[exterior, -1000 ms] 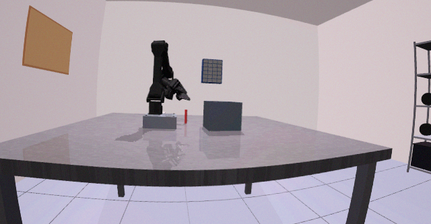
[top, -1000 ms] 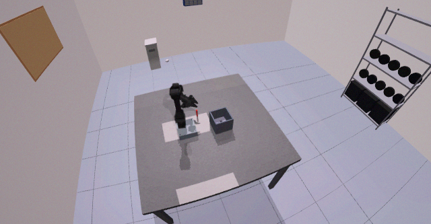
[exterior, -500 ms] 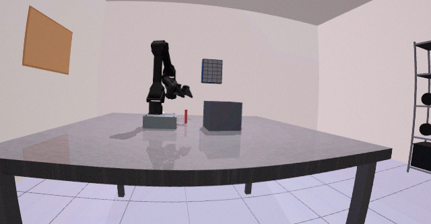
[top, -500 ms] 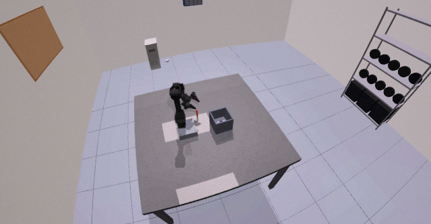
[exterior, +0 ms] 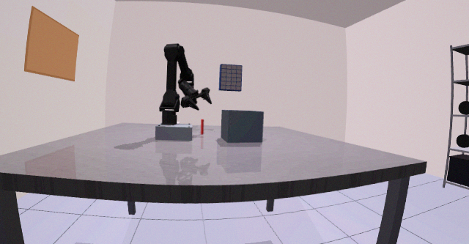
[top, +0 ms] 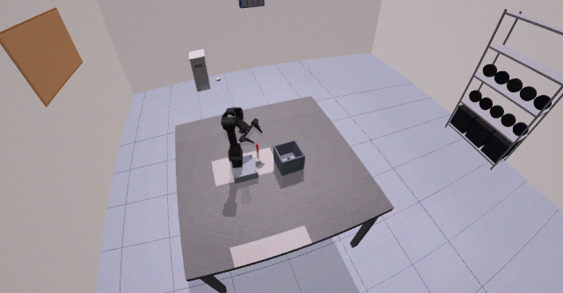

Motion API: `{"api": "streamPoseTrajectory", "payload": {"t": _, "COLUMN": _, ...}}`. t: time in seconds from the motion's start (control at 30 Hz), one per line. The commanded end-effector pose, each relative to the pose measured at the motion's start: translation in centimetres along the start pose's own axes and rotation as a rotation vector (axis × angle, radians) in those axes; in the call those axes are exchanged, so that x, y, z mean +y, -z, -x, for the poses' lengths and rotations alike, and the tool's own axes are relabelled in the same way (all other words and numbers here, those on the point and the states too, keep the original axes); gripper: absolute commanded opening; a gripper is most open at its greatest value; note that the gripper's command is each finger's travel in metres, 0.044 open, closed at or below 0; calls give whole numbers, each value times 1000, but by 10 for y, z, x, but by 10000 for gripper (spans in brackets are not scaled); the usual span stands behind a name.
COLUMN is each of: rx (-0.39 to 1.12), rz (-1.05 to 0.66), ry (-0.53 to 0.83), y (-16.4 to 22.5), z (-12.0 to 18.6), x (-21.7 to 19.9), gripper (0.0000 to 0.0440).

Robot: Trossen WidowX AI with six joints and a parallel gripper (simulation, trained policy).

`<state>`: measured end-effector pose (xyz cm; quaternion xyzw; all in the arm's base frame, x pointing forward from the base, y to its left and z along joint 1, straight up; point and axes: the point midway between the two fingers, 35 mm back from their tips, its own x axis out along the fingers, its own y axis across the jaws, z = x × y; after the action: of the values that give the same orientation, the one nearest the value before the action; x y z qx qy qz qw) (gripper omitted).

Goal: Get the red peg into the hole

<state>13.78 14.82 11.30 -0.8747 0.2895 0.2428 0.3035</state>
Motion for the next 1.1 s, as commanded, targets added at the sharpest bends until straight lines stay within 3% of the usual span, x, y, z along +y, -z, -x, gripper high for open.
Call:
{"api": "streamPoseTrajectory", "payload": {"t": 0.0, "rx": -24, "rz": -154, "ry": -25, "y": -1, "z": 1, "x": -2, "gripper": 440}}
{"api": "streamPoseTrajectory", "payload": {"t": 1.07, "rx": -36, "rz": -1237, "ry": -289, "y": 2, "z": -5, "x": -7, "gripper": 440}}
